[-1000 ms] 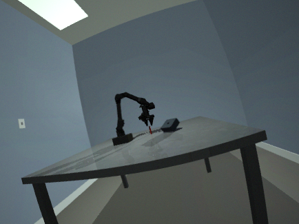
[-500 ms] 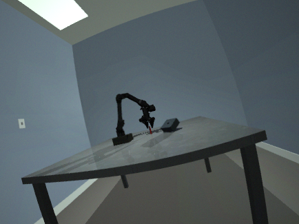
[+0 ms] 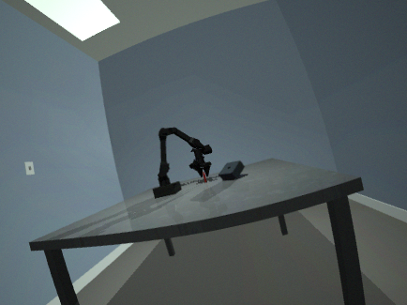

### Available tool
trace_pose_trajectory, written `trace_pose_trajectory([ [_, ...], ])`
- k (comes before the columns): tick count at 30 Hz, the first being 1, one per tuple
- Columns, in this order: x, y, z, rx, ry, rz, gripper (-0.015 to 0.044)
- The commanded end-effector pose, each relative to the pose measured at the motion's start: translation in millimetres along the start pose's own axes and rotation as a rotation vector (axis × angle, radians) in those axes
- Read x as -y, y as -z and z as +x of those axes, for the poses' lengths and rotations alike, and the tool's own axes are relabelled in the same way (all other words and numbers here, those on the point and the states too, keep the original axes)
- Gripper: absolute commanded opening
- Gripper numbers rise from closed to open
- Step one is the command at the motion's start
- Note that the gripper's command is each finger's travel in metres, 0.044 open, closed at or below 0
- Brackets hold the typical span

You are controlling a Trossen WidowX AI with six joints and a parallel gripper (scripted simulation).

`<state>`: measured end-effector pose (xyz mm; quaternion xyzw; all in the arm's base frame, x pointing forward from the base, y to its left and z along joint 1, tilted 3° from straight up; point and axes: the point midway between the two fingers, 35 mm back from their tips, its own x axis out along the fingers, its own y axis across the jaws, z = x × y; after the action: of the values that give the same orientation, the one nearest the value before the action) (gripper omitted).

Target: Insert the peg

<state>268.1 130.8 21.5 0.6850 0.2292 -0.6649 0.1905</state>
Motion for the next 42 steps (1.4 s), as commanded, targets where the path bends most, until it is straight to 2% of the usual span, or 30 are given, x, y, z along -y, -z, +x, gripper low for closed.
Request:
trace_pose_trajectory([
  [1, 0, 0, 0, -0.001, 0.0, 0.0, 0.0335],
  [13, 0, 0, 0, -0.001, 0.0, 0.0, 0.002],
  [16, 0, 0, 0, -0.001, 0.0, 0.0, 0.0],
  [23, 0, 1, -5, -0.001, 0.0, 0.0, 0.0],
  [42, -2, 0, -80, 0.003, 0.003, 0.003, 0.0],
])
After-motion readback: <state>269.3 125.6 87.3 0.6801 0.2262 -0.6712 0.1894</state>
